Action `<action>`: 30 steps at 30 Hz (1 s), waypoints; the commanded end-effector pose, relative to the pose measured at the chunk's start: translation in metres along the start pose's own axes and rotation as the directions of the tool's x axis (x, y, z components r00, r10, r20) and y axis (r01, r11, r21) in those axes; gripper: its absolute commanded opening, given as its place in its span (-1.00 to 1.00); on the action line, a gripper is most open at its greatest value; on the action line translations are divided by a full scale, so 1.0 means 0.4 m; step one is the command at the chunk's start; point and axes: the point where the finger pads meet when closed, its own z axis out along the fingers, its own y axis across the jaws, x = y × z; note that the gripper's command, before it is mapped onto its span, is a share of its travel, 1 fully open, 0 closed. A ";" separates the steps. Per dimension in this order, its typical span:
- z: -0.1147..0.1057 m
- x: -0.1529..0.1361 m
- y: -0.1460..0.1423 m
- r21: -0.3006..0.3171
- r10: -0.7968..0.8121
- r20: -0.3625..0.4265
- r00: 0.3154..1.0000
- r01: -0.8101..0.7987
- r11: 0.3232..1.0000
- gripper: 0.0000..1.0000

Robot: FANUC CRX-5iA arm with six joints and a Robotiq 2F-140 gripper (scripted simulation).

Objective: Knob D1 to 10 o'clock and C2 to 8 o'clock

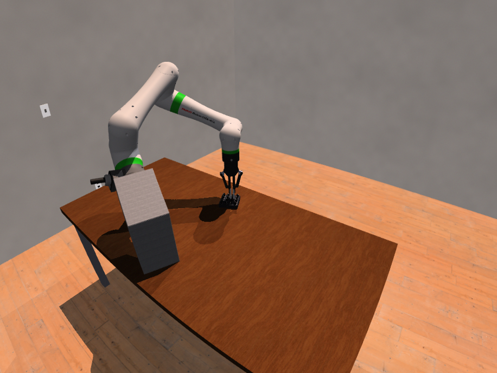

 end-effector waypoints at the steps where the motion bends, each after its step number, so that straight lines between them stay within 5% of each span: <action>1: 0.000 0.000 0.000 0.001 -0.061 0.001 0.998 0.061 0.998 -0.90; 14: 0.000 0.000 0.000 0.001 -0.311 0.001 0.950 0.311 0.950 -0.90; 30: 0.000 0.000 0.000 0.001 -0.637 0.000 0.771 0.637 0.771 -0.90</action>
